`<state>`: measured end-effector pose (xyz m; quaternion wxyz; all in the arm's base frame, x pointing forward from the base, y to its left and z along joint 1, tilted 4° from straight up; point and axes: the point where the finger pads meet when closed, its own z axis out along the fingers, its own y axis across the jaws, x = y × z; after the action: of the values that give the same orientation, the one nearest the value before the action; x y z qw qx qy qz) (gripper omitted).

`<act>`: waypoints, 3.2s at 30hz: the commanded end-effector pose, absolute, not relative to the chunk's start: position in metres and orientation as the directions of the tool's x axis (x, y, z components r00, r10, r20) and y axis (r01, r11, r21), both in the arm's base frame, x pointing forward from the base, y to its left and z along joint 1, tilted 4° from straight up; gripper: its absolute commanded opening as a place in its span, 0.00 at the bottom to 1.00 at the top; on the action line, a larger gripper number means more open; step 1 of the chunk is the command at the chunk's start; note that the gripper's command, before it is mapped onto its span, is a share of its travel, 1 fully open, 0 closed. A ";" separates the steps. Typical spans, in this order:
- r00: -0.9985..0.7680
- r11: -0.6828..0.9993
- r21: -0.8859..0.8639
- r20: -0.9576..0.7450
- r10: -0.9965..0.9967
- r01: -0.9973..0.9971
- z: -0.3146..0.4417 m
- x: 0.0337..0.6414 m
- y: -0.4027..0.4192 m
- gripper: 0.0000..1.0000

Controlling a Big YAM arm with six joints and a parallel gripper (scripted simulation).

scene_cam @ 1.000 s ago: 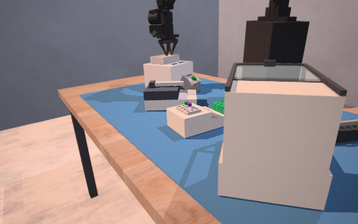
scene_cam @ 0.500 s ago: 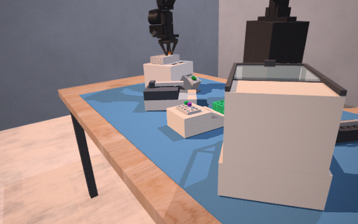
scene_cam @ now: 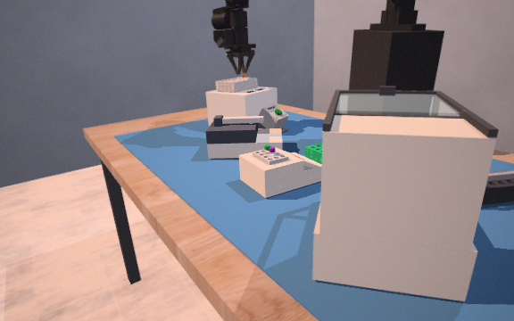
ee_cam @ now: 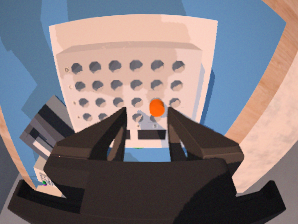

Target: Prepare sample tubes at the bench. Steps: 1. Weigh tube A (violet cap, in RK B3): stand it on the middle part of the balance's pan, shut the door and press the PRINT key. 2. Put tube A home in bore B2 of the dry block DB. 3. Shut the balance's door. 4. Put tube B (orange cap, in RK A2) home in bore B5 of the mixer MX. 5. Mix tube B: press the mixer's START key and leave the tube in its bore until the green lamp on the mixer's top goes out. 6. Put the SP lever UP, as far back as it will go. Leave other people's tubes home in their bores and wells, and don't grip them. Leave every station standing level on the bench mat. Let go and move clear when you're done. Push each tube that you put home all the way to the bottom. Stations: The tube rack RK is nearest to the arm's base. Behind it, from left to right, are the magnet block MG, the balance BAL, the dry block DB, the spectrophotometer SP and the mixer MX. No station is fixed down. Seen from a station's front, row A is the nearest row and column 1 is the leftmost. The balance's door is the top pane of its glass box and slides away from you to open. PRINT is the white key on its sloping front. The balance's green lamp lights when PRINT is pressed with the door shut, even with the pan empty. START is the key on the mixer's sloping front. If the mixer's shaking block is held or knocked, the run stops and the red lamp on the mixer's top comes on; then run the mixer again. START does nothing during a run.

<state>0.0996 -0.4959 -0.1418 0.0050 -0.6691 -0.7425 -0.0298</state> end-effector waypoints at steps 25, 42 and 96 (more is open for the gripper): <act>-0.102 0.101 0.040 0.027 0.994 0.994 -0.133 0.101 -0.509 0.36; -0.101 0.101 0.041 -0.007 0.995 0.994 -0.106 0.089 -0.527 0.36; -0.102 0.101 0.039 0.025 0.994 0.994 -0.094 0.091 -0.513 0.36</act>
<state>0.0898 -0.4990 -0.1042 0.0061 -0.6708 -0.7409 -0.0311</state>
